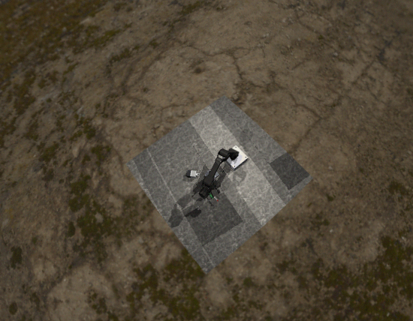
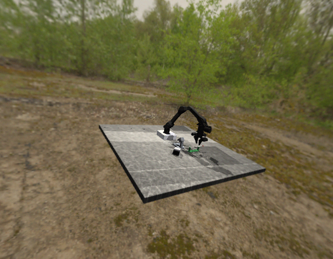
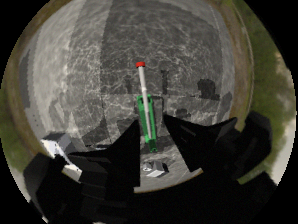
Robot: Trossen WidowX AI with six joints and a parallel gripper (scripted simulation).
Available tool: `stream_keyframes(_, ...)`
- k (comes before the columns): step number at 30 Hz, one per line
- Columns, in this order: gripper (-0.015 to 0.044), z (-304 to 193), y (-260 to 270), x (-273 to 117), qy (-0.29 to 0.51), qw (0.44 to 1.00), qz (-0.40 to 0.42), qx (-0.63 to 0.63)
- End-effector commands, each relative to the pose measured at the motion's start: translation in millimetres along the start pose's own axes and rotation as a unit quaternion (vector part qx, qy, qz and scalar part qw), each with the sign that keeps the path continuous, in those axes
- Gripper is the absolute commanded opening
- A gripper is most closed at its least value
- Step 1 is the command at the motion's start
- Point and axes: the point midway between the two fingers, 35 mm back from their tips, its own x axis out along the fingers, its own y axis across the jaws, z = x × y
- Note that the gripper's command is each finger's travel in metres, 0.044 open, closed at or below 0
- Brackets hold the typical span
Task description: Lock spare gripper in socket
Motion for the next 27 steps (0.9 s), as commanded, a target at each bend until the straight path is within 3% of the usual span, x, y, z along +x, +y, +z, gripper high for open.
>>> stream_keyframes(1,0.0180,-1.6,0.7,8.0,0.003,1.000,0.002,-0.002)
stream_keyframes(27,0.0180,-7.3,1.5,50.1,0.003,1.000,0.002,-0.002)
